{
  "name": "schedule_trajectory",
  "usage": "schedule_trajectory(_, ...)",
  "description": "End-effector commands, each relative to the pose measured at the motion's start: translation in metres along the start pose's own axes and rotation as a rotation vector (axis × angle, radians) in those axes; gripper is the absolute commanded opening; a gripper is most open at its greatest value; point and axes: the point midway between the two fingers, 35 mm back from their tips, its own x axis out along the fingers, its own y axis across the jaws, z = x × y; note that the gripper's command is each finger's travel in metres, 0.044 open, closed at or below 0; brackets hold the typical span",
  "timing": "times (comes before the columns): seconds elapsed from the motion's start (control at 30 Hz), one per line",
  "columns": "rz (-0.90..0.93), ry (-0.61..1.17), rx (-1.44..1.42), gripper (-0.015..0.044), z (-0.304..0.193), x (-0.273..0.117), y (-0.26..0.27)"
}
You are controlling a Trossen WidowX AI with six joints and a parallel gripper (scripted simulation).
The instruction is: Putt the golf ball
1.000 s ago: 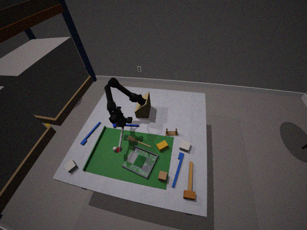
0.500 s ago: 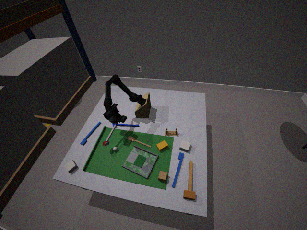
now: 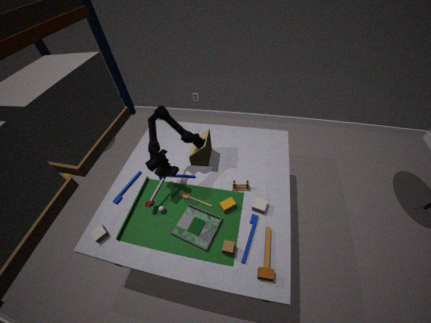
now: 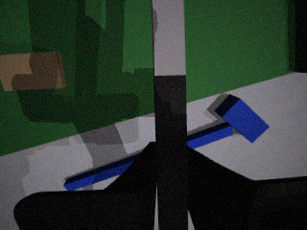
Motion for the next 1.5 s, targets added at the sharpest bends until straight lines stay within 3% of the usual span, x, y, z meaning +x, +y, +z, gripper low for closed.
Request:
schedule_trajectory(0.0, 0.005, -0.001, -0.006, 0.0000, 0.000, 0.005, 0.002)
schedule_trajectory(0.8, -0.001, 0.002, -0.001, 0.0000, -0.001, 0.023, -0.001)
schedule_trajectory(1.2, 0.002, -0.002, -0.007, 0.0000, 0.001, 0.026, -0.029)
schedule_trajectory(1.33, 0.003, 0.006, -0.007, 0.0000, 0.000, 0.028, -0.023)
schedule_trajectory(1.47, 0.018, 0.010, -0.004, 0.0000, 0.006, 0.030, 0.019)
